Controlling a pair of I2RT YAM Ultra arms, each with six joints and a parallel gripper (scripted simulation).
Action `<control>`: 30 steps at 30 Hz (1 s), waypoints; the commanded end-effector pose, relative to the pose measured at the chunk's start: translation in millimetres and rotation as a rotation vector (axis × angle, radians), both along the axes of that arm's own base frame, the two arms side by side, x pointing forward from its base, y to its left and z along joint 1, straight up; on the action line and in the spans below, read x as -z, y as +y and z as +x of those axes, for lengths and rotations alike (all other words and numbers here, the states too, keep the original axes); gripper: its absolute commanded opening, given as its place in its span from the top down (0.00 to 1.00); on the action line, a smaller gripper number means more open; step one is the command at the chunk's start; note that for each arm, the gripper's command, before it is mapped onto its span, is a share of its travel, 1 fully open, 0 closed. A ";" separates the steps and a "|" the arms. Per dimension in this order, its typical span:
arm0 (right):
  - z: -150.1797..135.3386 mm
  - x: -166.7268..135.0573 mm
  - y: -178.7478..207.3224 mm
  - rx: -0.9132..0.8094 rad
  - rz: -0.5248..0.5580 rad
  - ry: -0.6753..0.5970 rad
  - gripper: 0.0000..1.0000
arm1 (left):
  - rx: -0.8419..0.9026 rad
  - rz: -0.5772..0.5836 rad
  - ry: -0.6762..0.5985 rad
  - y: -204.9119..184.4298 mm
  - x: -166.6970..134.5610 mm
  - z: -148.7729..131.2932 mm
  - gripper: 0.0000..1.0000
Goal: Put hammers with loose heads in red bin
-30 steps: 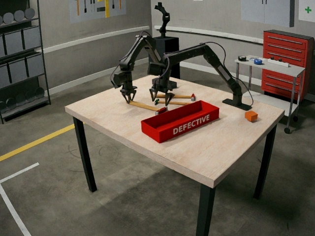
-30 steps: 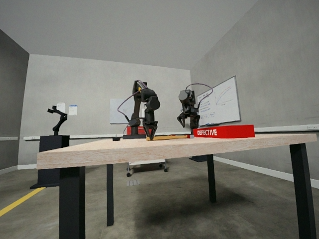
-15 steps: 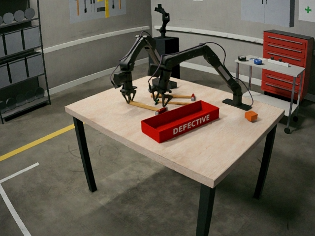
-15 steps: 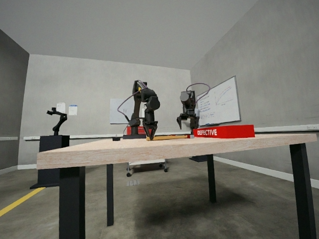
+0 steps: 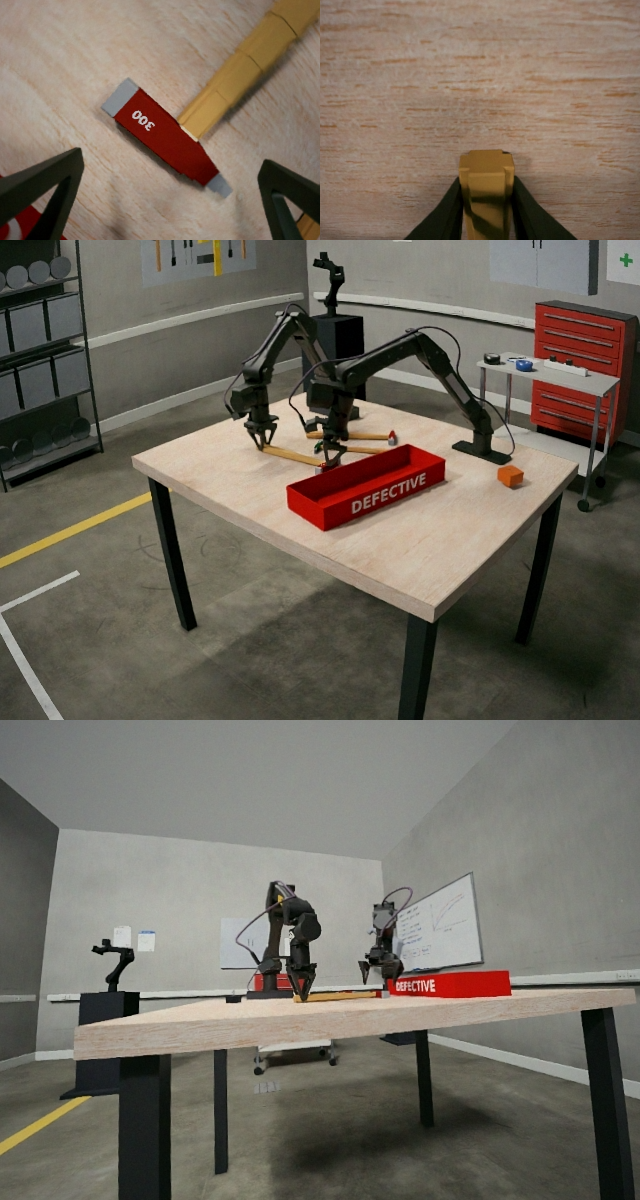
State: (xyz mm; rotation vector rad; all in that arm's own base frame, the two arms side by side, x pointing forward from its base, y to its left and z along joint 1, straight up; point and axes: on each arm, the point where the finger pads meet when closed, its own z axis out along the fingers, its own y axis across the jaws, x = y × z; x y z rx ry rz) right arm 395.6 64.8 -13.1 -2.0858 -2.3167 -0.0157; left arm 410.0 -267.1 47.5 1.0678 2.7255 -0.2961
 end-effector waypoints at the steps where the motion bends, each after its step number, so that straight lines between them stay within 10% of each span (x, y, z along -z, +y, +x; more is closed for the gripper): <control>1: 8.6 -12.5 -8.9 0.017 -0.017 -0.049 0.75 | 0.221 -0.098 -0.088 -4.8 -23.4 4.2 0.00; 16: 8.6 -12.5 -8.9 0.017 -0.017 -0.049 0.75 | 0.677 -0.203 -0.224 1.9 -19.5 -6.0 0.00; 30: 8.6 -12.5 -8.9 0.017 -0.017 -0.049 0.75 | 0.686 -0.198 -0.213 9.2 -15.5 -7.9 0.00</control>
